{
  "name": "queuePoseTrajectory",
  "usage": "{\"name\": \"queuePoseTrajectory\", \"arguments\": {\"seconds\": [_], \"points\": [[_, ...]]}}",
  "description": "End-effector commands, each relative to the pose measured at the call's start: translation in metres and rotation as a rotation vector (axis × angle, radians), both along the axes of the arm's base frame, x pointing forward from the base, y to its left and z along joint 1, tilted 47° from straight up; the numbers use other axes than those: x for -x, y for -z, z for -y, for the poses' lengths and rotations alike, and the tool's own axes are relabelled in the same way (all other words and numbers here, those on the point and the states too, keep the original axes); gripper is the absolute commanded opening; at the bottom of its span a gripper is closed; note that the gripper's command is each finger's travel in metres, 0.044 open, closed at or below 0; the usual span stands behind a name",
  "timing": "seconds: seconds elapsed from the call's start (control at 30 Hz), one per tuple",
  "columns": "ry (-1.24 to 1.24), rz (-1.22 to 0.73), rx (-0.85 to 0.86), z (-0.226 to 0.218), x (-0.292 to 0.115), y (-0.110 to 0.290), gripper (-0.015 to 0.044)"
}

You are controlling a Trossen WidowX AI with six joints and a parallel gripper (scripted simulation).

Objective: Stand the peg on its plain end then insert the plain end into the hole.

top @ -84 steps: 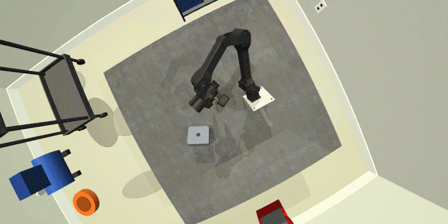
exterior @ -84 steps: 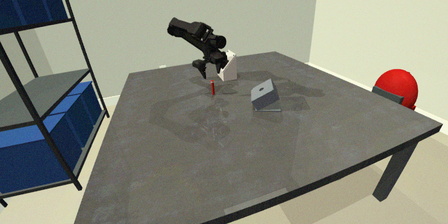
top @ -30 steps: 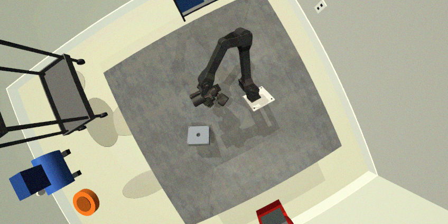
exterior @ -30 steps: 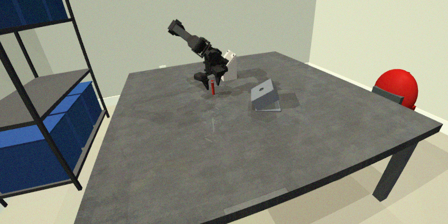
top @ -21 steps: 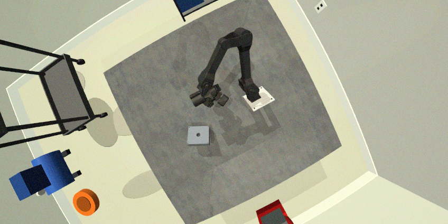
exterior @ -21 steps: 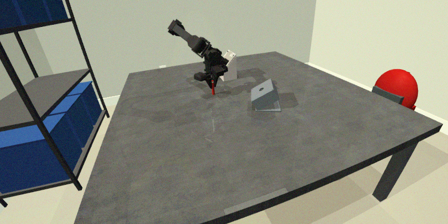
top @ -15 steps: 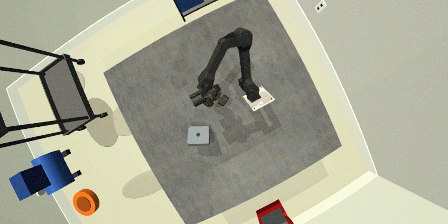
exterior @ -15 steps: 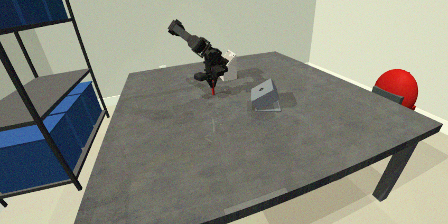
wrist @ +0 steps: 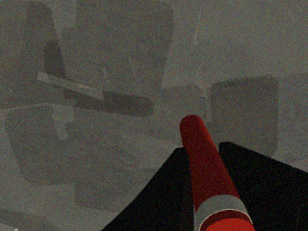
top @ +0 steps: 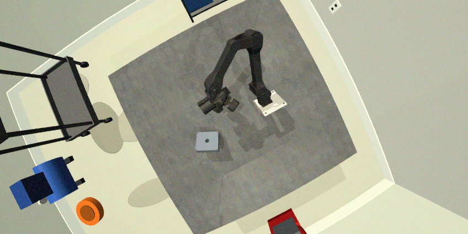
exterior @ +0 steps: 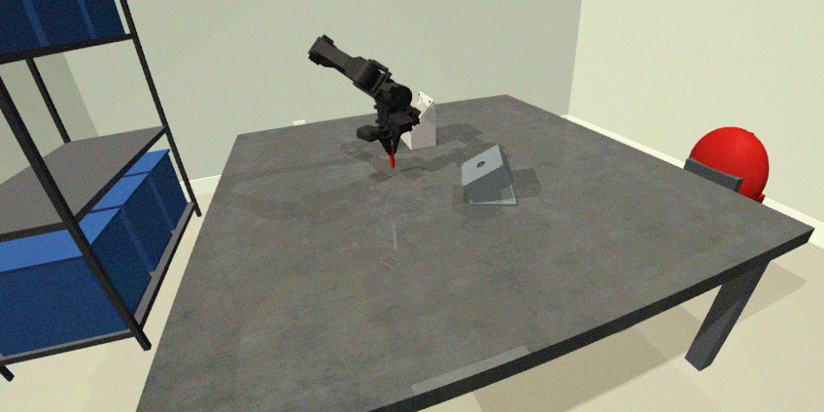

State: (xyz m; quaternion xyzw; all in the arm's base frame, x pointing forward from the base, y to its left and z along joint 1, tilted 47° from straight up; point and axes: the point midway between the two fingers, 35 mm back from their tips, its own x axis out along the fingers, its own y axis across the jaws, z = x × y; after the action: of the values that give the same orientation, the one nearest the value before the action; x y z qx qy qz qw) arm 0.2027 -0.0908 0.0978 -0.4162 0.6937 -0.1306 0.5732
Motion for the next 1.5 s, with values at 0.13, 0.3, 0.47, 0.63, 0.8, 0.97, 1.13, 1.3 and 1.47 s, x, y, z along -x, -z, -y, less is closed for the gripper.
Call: {"name": "queuePoseTrajectory", "arguments": {"seconds": [0.13,0.3,0.47,0.63,0.8,0.97,1.13,1.3,1.47], "points": [[0.003,0.002,-0.007,-0.022,-0.003,-0.018,0.0],[0.003,0.0,-0.001,-0.035,-0.002,-0.029,0.0],[0.004,-0.002,0.005,-0.043,-0.001,-0.037,0.0],[-0.01,-0.011,-0.008,-0.046,-0.005,-0.036,0.0],[-0.038,-0.027,-0.035,-0.051,-0.013,-0.035,0.0],[-0.068,-0.044,-0.062,-0.056,-0.021,-0.033,0.0],[-0.099,-0.059,-0.088,-0.062,-0.03,-0.031,0.0],[-0.132,-0.074,-0.114,-0.067,-0.038,-0.029,0.0],[-0.166,-0.087,-0.14,-0.073,-0.047,-0.028,0.0]]}}
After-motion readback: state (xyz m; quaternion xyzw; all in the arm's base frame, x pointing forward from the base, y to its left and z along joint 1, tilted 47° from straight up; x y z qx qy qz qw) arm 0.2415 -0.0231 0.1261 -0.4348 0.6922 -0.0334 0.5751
